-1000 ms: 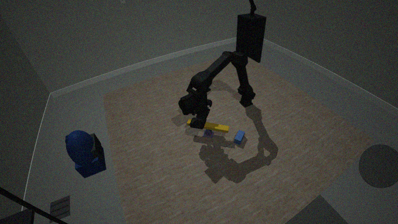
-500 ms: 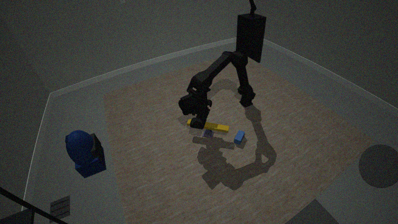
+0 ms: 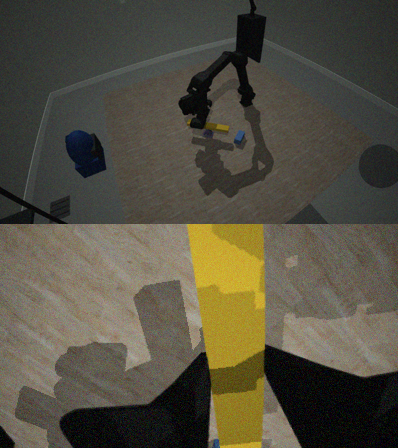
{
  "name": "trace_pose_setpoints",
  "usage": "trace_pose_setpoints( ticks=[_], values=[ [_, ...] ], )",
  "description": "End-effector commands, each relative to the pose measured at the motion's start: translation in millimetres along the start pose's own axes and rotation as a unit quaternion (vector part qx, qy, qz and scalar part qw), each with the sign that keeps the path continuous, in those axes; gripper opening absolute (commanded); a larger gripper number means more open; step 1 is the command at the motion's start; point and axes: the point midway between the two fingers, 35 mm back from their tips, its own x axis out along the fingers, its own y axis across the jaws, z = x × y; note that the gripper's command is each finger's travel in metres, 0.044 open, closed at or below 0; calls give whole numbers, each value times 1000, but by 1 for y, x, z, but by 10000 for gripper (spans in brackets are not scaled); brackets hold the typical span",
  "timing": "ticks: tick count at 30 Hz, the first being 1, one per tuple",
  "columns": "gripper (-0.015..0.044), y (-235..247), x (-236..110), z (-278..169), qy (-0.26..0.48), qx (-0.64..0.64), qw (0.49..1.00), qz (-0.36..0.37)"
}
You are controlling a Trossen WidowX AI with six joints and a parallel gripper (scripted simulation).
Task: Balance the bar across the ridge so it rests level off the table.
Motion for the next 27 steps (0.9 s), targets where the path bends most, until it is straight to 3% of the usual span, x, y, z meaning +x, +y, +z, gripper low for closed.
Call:
trace_pose_setpoints(
  ticks=[1,27],
  values=[
    [0,-1,2,0,0,1,1000,-2],
    [0,0,0,0,0,0,1000,0]
  ],
)
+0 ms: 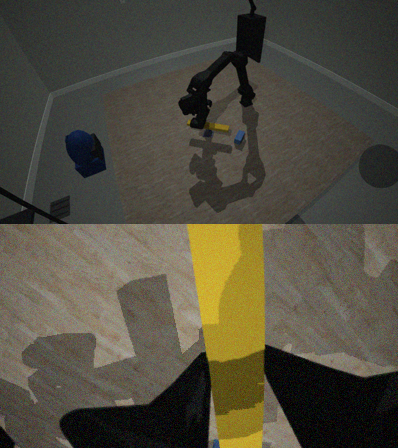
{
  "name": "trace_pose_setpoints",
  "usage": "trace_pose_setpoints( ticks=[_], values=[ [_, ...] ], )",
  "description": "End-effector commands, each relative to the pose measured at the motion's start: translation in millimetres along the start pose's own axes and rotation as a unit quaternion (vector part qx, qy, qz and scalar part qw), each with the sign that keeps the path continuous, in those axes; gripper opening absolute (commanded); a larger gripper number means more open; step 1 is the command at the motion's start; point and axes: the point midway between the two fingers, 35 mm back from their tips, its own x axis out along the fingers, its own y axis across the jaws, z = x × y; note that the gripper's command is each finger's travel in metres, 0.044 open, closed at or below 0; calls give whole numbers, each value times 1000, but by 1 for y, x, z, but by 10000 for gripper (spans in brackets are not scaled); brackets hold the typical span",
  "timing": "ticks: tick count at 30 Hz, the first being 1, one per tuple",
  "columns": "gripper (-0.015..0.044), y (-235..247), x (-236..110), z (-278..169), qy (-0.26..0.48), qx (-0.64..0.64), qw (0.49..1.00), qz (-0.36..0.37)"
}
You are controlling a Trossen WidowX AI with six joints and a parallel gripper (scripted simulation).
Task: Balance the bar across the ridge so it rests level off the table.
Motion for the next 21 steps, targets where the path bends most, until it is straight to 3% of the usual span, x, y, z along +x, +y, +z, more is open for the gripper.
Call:
trace_pose_setpoints(
  ticks=[1,17,21],
  values=[
    [0,0,0,0,0,0,1000,0],
    [0,0,0,0,0,0,1000,0],
    [105,0,0,0,0,0,1000,0]
  ],
)
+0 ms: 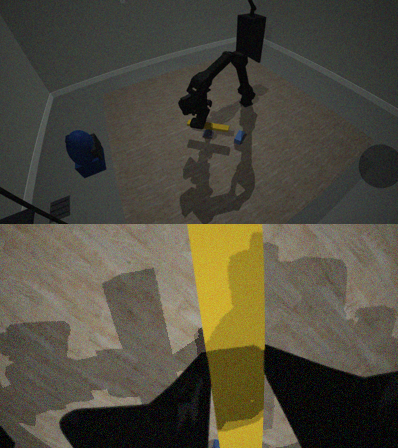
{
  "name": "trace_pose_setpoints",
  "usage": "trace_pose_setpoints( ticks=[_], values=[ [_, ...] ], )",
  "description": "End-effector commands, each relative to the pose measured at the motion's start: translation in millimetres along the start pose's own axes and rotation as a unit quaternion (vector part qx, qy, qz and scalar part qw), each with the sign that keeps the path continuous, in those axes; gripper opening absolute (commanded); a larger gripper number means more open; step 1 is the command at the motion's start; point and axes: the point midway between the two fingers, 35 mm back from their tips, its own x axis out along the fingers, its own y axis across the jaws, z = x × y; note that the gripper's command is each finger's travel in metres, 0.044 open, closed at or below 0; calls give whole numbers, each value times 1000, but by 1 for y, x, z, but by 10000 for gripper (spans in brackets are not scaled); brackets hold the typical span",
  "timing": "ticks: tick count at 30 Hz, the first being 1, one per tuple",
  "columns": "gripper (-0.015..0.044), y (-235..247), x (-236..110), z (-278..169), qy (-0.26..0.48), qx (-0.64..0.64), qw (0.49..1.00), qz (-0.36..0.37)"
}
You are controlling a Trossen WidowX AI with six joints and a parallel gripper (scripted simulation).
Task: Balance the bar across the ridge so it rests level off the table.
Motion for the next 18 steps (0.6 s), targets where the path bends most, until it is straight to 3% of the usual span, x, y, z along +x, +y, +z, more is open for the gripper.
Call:
trace_pose_setpoints(
  ticks=[1,3,18],
  values=[
    [131,0,0,0,0,0,1000,0],
    [167,0,0,0,0,0,1000,0],
    [168,0,0,0,0,0,1000,0]
  ],
)
